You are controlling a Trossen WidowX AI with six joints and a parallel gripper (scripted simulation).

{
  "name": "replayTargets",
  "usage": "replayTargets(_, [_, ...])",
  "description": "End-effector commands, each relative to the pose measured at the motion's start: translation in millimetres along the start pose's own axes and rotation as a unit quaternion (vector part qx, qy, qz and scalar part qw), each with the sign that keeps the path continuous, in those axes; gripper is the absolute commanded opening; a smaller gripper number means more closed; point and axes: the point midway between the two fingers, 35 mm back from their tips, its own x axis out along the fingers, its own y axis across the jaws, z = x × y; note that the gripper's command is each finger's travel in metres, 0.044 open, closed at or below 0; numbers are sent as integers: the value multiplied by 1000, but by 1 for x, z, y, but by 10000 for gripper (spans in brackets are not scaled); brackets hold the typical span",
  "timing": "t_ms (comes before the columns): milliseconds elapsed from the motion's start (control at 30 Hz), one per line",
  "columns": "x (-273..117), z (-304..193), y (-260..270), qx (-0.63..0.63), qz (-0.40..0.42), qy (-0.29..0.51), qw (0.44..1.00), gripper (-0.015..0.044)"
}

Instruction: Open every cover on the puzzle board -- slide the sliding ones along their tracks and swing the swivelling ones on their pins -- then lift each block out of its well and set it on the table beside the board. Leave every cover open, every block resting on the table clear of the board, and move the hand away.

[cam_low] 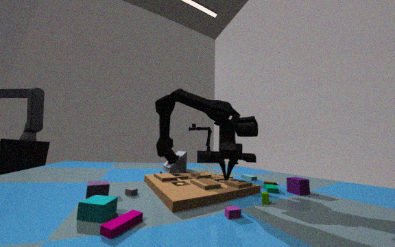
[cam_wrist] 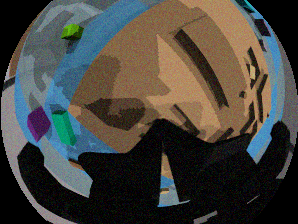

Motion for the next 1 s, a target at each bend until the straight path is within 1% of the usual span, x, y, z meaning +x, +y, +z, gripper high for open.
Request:
replayTargets(0, [4,7,4,11,3,-6,1000,0])
replayTargets(333, [4,7,4,11,3,-6,1000,0])
replayTargets(367, [0,0,0,0,0,0,1000,0])
replayTargets(967, [-7,-17,-11,7,2,-3,1000,0])
